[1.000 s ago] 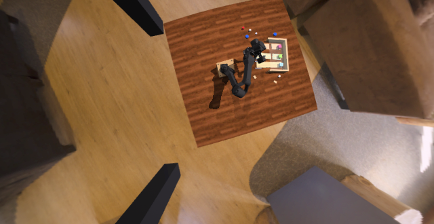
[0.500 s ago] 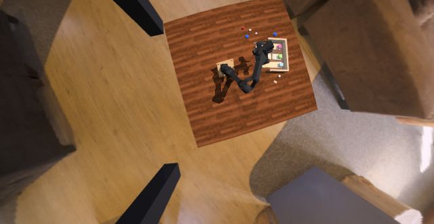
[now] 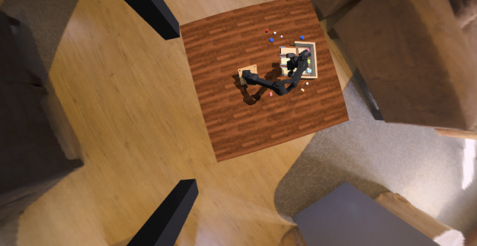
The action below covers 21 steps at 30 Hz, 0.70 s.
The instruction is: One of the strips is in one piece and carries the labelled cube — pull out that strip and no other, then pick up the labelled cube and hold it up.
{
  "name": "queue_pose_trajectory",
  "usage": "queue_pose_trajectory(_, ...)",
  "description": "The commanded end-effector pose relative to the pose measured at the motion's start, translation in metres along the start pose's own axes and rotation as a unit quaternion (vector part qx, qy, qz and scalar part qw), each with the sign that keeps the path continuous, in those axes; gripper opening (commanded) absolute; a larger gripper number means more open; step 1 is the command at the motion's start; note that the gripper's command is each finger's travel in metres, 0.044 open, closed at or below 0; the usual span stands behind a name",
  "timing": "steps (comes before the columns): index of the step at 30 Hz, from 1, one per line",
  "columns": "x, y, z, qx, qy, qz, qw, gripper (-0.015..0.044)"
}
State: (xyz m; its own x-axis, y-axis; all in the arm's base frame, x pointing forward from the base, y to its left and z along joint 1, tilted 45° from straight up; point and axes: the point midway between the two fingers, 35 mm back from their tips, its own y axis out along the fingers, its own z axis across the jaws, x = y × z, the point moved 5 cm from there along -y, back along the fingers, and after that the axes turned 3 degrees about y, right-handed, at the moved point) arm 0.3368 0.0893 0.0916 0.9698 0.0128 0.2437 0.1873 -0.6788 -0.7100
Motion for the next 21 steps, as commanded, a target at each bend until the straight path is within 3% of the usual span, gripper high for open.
queue_pose_trajectory(1, 0.0, 0.002, -0.001, -0.004, 0.006, 0.017, 1.0, 0.0)
queue_pose_trajectory(21, 0.002, 0.032, -0.001, -0.003, 0.006, 0.017, 1.0, 0.0)
